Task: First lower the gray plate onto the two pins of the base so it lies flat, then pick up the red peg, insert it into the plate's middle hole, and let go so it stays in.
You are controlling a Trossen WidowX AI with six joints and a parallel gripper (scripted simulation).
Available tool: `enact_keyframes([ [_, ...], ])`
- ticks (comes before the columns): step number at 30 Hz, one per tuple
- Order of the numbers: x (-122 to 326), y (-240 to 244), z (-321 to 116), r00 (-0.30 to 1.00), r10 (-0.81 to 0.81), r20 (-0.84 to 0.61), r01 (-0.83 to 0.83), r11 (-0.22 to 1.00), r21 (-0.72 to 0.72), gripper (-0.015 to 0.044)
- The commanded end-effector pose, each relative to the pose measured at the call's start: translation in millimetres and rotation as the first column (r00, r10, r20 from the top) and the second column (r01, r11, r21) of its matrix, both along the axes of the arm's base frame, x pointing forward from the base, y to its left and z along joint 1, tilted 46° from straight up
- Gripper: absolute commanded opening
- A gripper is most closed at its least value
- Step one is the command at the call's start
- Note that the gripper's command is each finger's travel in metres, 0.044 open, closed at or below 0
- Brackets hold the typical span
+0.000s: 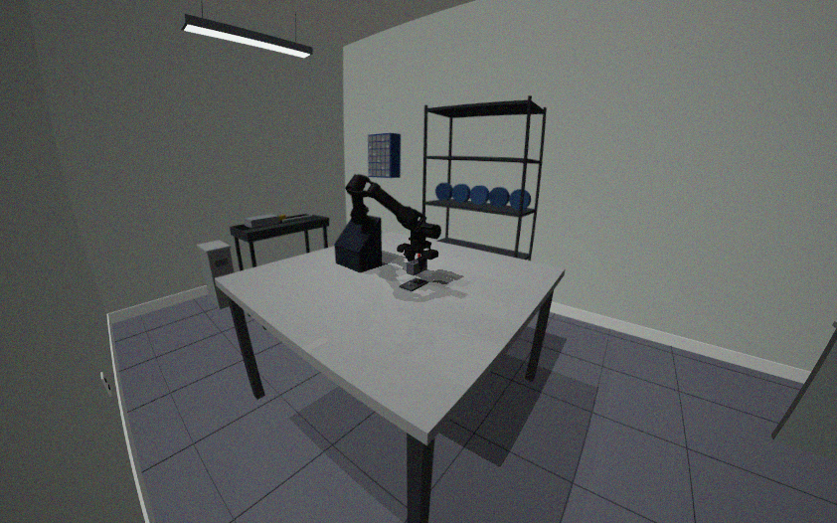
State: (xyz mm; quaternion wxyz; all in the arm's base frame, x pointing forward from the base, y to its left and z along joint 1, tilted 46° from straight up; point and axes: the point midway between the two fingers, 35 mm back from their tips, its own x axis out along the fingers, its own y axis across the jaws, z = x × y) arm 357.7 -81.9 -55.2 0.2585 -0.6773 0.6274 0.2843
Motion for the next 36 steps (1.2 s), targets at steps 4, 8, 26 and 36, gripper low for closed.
enact_keyframes([
  [4, -3.0, -16.5, 5.0, 1.000, 0.016, -0.020, -0.016, 1.000, -0.015, 0.0000],
  [8, -3.0, -16.6, 4.9, 1.000, 0.016, -0.020, -0.016, 1.000, -0.015, 0.0000],
  [26, -3.0, -16.7, 5.0, 1.000, 0.016, -0.020, -0.016, 1.000, -0.015, 0.0000],
  [36, -2.5, -24.0, -0.7, 1.000, 0.016, -0.020, -0.016, 1.000, -0.015, 0.0000],
])
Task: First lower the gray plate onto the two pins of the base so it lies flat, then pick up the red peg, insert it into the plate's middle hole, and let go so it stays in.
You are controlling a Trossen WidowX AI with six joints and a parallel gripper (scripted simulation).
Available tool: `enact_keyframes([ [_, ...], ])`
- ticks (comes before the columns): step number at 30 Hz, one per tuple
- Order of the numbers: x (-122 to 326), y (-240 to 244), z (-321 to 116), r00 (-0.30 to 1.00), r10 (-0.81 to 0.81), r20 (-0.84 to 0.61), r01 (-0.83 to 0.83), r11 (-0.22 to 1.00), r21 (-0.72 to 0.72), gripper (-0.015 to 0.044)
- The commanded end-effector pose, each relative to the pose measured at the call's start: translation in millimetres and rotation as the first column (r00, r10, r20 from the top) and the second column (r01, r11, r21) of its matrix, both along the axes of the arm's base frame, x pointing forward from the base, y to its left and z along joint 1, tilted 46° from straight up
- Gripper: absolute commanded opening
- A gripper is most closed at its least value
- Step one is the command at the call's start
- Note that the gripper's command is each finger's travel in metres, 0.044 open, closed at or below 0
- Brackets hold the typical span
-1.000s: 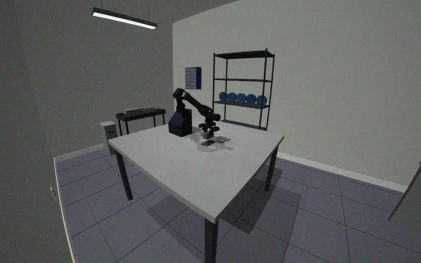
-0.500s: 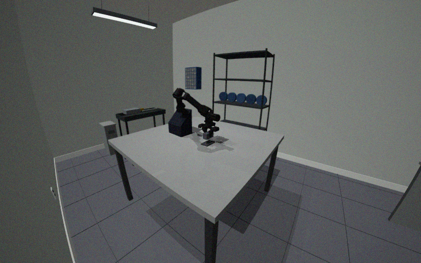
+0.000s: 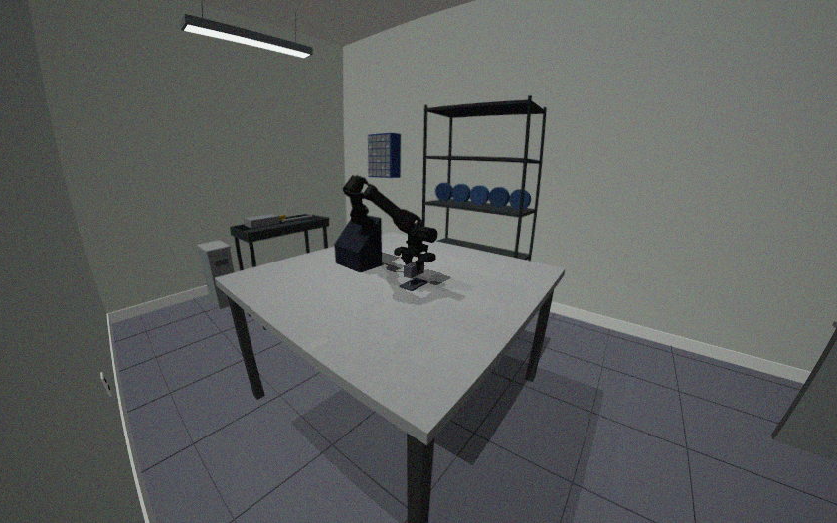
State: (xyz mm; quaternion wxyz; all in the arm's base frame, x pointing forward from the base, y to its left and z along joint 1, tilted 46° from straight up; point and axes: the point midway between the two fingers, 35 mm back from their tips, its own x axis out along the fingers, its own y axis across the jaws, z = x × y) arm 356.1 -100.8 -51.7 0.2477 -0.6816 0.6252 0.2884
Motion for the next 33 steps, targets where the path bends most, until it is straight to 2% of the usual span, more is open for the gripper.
enact_keyframes([
  [1, -0.8, -6.9, -6.0, 1.000, -0.001, -0.005, 0.001, 1.000, -0.005, 0.0000],
  [33, 0.8, -24.9, -23.5, 1.000, -0.001, -0.003, 0.001, 1.000, -0.005, 0.0000],
])
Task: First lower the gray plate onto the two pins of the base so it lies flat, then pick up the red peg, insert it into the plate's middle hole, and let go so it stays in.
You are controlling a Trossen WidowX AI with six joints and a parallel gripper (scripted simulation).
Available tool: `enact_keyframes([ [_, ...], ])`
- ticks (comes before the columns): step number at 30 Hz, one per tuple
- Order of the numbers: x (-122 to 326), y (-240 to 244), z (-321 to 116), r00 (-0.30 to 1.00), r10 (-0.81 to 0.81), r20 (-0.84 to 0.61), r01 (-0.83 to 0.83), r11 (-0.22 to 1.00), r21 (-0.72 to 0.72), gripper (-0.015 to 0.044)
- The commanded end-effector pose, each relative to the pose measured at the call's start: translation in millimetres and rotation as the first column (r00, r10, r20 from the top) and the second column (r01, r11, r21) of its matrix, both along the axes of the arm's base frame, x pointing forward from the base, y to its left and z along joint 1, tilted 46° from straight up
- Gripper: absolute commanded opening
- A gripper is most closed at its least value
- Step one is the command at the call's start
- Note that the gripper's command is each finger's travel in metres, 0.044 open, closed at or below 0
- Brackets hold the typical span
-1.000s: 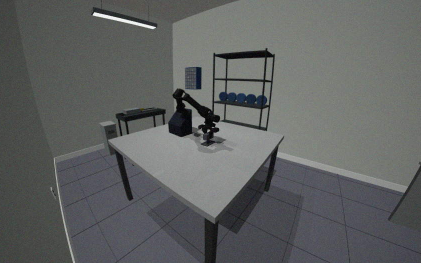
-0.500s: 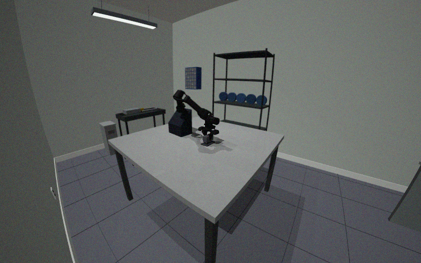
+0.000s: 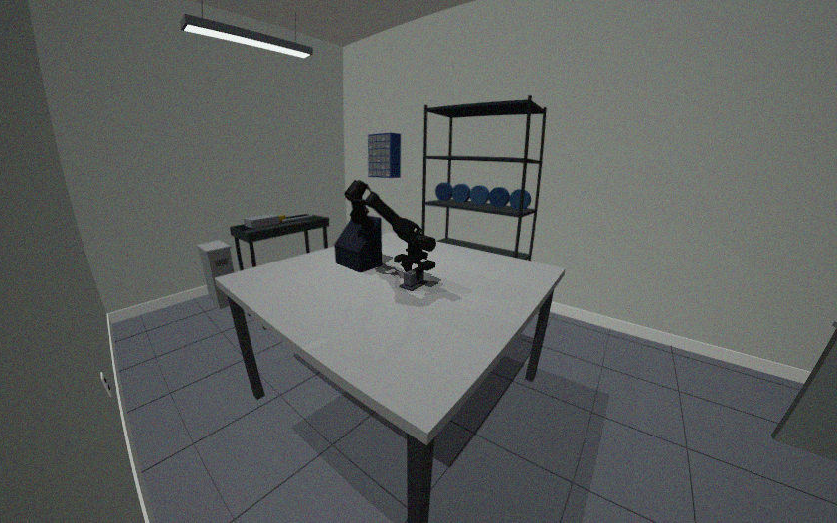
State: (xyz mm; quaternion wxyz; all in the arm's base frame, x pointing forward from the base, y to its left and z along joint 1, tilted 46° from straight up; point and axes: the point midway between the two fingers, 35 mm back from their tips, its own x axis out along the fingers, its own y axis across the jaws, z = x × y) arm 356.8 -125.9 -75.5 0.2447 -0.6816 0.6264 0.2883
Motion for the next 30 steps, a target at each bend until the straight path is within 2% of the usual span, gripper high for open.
enact_keyframes([
  [1, 0.1, 0.1, 0.3, 1.000, -0.001, 0.001, 0.001, 1.000, 0.000, 0.0026],
  [17, 0.1, 0.1, 0.3, 1.000, -0.001, 0.001, 0.001, 1.000, 0.000, 0.0440],
  [26, 0.5, 2.1, 2.0, 1.000, -0.001, 0.001, 0.001, 1.000, 0.001, 0.0440],
  [30, 3.2, 44.0, 39.1, 1.000, -0.001, 0.001, 0.001, 1.000, 0.010, 0.0440],
])
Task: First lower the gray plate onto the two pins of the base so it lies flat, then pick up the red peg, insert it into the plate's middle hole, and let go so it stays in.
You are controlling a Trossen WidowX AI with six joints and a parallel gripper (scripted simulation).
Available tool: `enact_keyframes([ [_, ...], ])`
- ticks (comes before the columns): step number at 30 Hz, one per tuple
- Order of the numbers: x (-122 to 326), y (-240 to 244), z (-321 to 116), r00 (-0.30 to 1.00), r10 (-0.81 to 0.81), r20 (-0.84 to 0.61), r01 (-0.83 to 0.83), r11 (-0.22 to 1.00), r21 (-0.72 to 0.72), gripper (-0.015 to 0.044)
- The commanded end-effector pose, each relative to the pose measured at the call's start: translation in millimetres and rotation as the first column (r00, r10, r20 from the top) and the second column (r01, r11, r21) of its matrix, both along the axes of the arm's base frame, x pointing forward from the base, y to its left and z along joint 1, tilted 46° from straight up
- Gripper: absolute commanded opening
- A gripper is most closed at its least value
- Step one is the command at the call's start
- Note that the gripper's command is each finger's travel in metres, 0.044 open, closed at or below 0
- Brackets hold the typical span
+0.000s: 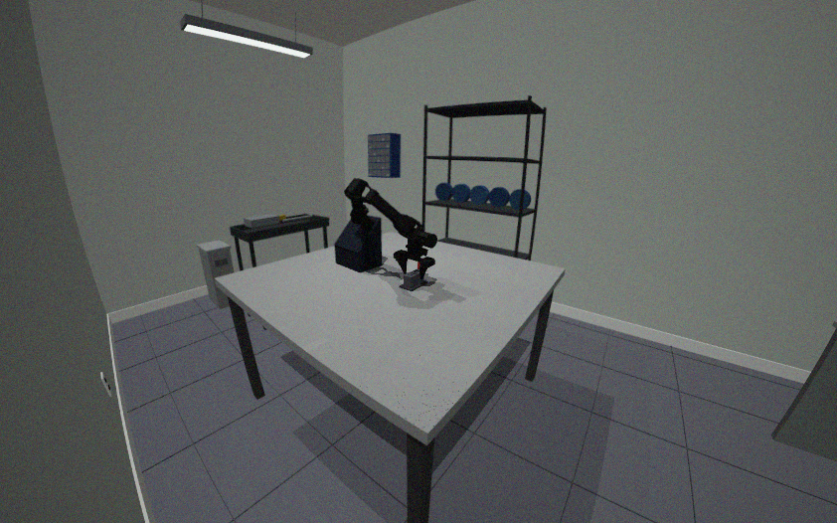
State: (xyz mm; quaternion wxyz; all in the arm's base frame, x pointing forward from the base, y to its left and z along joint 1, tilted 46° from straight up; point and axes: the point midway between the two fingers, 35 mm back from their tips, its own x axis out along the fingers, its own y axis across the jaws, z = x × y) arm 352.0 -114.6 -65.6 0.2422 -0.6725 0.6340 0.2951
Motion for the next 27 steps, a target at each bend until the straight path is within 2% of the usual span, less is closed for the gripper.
enact_keyframes([
  [1, 6.8, 45.4, 41.7, 1.000, 0.016, 0.022, -0.016, 1.000, 0.005, 0.0440],
  [5, 0.3, 74.0, 72.4, 1.000, 0.016, 0.022, -0.016, 1.000, -0.001, 0.0440],
  [13, 1.3, 78.0, 69.5, 0.999, 0.007, 0.032, -0.007, 1.000, 0.001, 0.0440],
  [17, -6.2, 95.5, 53.6, 0.959, -0.180, 0.217, 0.175, 0.984, 0.042, 0.0440],
  [22, -20.5, 119.8, 30.9, 0.774, -0.443, 0.453, 0.419, 0.894, 0.159, 0.0440],
  [27, -38.0, 141.2, 9.6, 0.464, -0.642, 0.610, 0.592, 0.737, 0.326, 0.0440],
])
